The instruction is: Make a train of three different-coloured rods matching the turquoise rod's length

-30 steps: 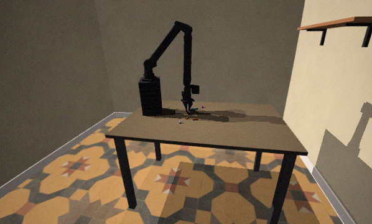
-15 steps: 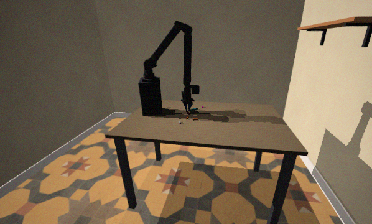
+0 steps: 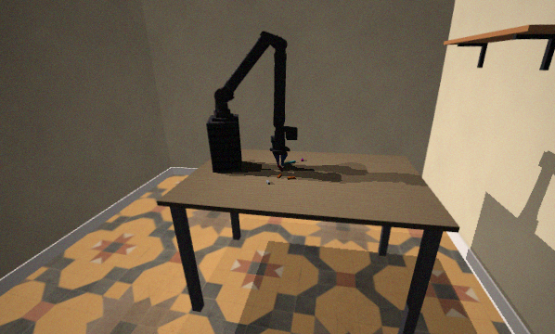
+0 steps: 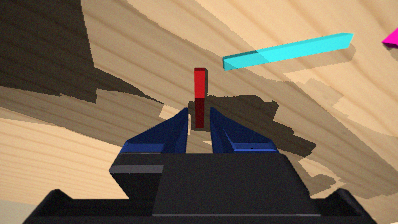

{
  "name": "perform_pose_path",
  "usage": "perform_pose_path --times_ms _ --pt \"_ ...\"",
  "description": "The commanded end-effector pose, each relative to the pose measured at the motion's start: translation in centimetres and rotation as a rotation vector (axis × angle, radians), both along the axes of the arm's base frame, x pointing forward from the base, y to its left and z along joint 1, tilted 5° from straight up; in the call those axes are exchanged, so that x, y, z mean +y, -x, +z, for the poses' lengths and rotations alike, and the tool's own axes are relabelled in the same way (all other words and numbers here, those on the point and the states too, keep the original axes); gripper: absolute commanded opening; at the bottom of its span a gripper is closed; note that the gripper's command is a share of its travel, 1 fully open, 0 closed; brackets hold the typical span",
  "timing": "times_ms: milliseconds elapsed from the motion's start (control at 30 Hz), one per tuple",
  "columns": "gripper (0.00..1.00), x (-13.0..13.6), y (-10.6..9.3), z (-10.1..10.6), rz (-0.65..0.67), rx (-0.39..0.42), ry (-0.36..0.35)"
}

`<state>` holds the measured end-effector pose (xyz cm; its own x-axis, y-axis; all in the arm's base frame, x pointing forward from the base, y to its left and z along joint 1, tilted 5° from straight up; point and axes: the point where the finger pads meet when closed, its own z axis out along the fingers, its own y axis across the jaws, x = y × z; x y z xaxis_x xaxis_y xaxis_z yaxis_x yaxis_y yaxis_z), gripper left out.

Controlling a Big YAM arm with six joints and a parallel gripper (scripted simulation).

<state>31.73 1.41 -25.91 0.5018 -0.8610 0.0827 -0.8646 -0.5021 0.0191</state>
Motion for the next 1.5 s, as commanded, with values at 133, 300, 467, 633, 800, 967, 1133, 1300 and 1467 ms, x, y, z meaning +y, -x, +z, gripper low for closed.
perform_pose_path --times_ms 133,300,467,633,800,967,1133,1300,1467 --pt "0.23 -0.1 0.1 -0.5 -0.002 -0.002 -0.004" --pt "0.23 -0.1 0.1 -0.5 -0.002 -0.002 -0.004" --pt "0.23 -0.1 0.1 -0.5 -0.002 -0.002 -0.004" --pt "0.23 -0.2 -0.2 -0.6 -0.002 -0.006 -0.004" --pt "0.23 -0.2 -0.2 -0.9 -0.002 -0.007 -0.004" --pt "0.23 -0.2 -0.2 -1.3 0.0 -0.006 -0.004" --pt "0.23 -0.3 -0.2 -1.8 0.0 -0.006 -0.004" --pt "0.23 -0.3 -0.1 -2.1 -0.001 -0.005 -0.004" --pt "0.23 -0.3 -0.1 -2.2 -0.001 -0.005 -0.004"
